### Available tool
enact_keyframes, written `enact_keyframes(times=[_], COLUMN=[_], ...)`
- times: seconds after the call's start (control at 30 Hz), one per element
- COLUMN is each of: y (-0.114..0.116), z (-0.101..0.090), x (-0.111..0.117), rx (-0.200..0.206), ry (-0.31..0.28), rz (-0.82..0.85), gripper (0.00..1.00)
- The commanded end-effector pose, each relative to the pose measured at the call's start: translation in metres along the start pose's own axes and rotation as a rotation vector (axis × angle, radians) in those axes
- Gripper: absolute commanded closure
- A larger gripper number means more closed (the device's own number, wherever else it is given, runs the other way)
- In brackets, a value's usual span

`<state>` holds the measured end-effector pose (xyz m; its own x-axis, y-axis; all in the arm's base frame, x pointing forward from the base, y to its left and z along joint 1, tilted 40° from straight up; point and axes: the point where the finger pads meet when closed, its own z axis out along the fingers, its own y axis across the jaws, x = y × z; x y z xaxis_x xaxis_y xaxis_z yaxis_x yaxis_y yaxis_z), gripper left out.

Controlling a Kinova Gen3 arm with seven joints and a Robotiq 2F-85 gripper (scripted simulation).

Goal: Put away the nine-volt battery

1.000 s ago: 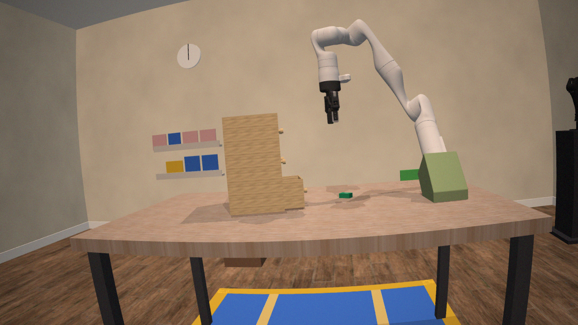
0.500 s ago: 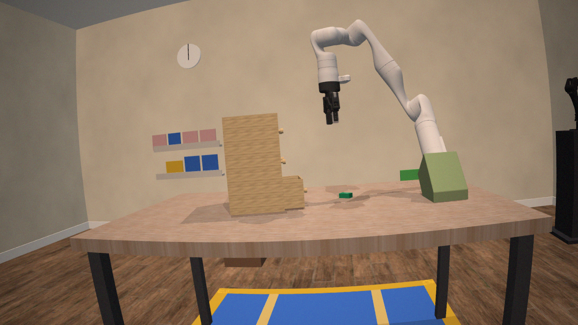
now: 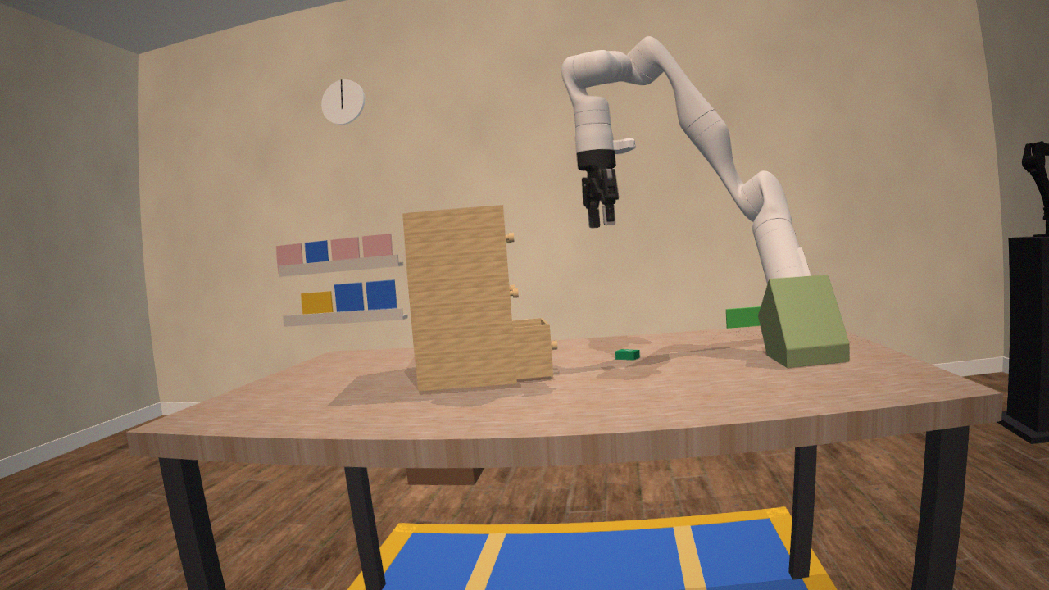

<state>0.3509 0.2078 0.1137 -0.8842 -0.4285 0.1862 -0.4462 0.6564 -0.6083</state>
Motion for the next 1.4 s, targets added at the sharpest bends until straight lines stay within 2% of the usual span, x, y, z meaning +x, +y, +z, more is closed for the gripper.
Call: enact_keyframes(times=[0.0,0.57,1.37], y=[0.000,-0.002,-0.007], z=[-0.001,0.005,0.017], x=[-0.002,-0.006,-0.019], rx=[0.002,0.008,0.021], ry=[-0.002,0.003,0.005], rz=[-0.028,-0.184,-0.504], gripper=[0.00,0.00,0.00])
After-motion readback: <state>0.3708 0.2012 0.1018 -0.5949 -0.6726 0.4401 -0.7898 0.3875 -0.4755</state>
